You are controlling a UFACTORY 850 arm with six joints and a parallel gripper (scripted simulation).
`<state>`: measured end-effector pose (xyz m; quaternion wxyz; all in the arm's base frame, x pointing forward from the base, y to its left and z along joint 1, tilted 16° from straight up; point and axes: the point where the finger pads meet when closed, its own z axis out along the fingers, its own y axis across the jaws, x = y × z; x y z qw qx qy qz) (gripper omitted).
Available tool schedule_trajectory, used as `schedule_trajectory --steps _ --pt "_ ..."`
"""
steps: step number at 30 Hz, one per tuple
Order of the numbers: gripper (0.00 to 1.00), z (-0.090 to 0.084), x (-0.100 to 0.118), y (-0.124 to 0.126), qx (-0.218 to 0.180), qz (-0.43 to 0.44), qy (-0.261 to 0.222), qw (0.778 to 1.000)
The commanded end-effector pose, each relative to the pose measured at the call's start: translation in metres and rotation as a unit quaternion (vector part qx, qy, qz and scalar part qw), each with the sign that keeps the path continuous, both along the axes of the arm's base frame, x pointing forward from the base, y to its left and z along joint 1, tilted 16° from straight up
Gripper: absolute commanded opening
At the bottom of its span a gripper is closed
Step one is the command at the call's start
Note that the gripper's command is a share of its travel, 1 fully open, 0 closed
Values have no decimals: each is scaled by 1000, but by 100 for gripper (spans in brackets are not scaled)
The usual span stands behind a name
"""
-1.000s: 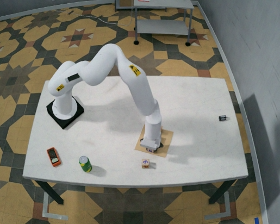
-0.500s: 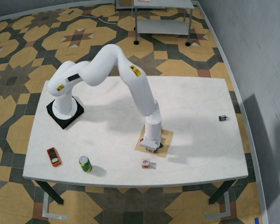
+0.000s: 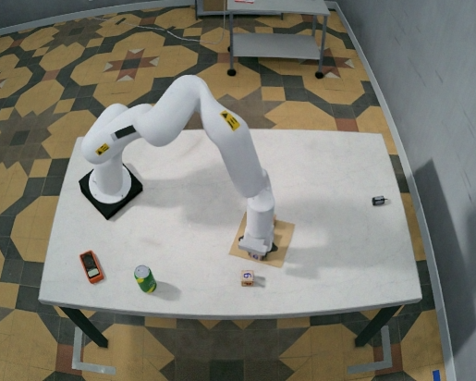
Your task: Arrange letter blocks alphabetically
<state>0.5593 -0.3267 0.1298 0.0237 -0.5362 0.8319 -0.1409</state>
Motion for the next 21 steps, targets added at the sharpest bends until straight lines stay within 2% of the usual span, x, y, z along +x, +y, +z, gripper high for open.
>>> schedule_trajectory --steps 1,17,18,20,21 --pt "44 1 1 0 0 0 -1 1000" --pt "44 1 1 0 0 0 -1 1000" --pt "48 1 1 0 0 0 -1 1000" --pt "48 1 1 0 0 0 -1 1000" --pt "53 1 1 0 0 0 -1 1000"
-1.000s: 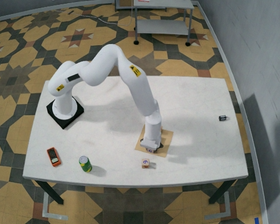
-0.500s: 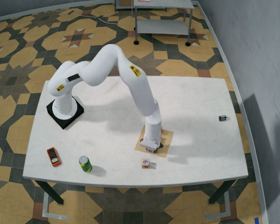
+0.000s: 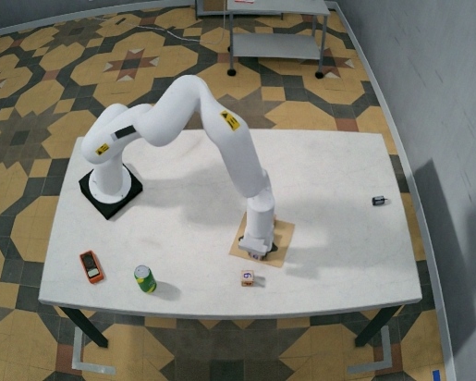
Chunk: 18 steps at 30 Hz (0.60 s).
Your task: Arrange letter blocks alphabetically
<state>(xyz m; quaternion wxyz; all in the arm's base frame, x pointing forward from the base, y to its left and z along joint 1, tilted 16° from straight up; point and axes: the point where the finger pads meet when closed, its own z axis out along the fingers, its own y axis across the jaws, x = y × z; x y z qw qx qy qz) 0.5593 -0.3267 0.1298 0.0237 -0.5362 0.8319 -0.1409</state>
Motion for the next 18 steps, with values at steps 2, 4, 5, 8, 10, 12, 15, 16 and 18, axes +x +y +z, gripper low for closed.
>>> schedule_trajectory --steps 2,4,5,8,10,12,15,16,18 --pt "53 1 1 0 0 0 -1 1000" --pt "53 1 1 0 0 0 -1 1000" --pt "57 1 1 0 0 0 -1 1000" --pt "61 1 1 0 0 0 -1 1000" --pt "61 1 1 0 0 0 -1 1000" --pt "65 1 1 0 0 0 -1 1000" --pt "65 1 1 0 0 0 -1 1000" --pt "65 1 1 0 0 0 -1 1000" --pt "65 1 1 0 0 0 -1 1000"
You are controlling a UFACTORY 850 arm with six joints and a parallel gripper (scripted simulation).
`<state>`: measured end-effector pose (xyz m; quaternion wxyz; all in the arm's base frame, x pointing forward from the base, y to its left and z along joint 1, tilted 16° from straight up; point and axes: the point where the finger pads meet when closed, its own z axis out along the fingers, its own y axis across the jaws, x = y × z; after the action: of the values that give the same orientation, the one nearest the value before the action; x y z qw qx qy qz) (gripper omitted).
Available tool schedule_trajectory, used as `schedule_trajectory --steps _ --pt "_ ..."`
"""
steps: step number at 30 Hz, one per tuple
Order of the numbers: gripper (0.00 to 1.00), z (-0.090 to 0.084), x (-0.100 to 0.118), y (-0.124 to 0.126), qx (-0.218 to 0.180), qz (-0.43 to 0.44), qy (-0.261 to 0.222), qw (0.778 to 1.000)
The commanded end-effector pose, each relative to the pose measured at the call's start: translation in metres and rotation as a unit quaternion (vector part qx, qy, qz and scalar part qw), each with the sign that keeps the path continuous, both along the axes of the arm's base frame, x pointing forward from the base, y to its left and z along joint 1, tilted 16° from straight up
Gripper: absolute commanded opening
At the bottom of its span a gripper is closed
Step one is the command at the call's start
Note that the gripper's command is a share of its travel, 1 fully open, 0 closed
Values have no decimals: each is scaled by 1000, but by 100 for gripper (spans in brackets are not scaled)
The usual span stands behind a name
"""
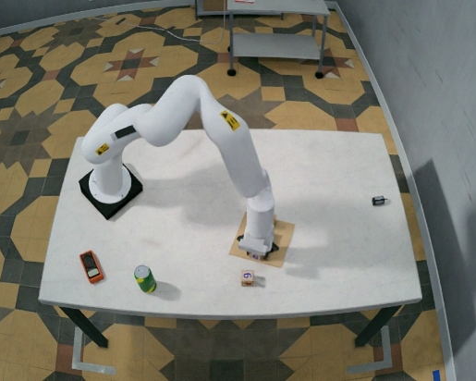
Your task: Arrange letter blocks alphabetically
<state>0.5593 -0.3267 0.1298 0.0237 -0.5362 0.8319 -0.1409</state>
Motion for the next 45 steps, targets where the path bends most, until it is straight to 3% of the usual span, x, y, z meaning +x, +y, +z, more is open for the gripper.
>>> schedule_trajectory --steps 1,9,17,19,28,37,38,45 --pt "65 1 1 0 0 0 -1 1000" --pt "65 6 0 1 0 0 -1 1000" --pt "65 38 -7 8 0 0 -1 1000" --pt "65 38 -7 8 0 0 -1 1000" --pt "65 80 -15 17 0 0 -1 1000" --pt "65 87 -16 19 0 0 -1 1000" --pt "100 87 -16 19 0 0 -1 1000" --pt "100 87 -16 19 0 0 -1 1000"
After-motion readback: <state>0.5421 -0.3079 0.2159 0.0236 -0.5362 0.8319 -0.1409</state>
